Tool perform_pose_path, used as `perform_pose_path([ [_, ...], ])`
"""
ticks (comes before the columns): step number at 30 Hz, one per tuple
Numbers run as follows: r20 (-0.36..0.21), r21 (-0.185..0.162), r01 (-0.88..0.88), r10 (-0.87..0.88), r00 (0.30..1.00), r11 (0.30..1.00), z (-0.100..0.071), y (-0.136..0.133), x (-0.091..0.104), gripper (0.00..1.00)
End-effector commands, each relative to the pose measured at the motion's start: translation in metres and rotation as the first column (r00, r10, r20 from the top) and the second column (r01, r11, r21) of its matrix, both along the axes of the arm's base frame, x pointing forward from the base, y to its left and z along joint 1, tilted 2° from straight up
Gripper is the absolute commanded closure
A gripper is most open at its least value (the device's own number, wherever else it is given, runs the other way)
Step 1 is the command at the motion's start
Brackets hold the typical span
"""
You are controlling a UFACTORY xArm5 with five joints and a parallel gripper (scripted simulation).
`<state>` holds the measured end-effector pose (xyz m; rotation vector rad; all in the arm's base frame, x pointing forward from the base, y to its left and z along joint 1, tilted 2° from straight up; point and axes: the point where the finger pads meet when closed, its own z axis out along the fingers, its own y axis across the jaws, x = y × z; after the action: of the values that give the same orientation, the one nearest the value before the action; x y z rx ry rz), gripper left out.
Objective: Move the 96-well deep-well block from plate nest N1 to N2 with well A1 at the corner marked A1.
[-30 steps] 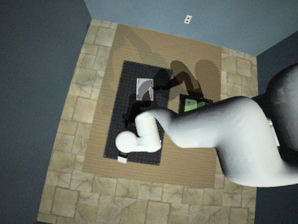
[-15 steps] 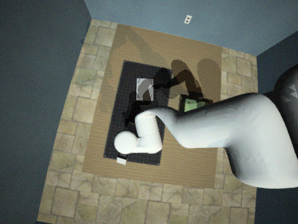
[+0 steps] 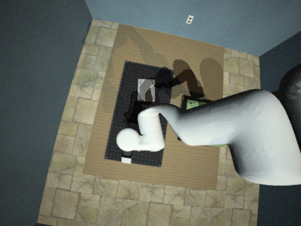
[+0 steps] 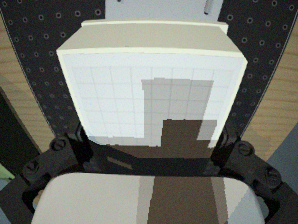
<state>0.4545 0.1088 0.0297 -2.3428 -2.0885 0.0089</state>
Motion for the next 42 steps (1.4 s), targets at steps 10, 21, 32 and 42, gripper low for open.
perform_pose_path([
  [10,0.007,0.002,-0.132,0.132,0.991,0.991,0.003,-0.043,-0.007,1.0],
  [21,0.009,0.001,-0.132,0.132,0.991,0.991,0.003,-0.072,-0.013,1.0],
  [32,0.011,0.001,-0.132,0.132,0.991,0.991,0.004,-0.102,-0.019,1.0],
  [42,0.013,0.0,-0.132,0.132,0.991,0.991,0.005,-0.135,-0.026,1.0],
])
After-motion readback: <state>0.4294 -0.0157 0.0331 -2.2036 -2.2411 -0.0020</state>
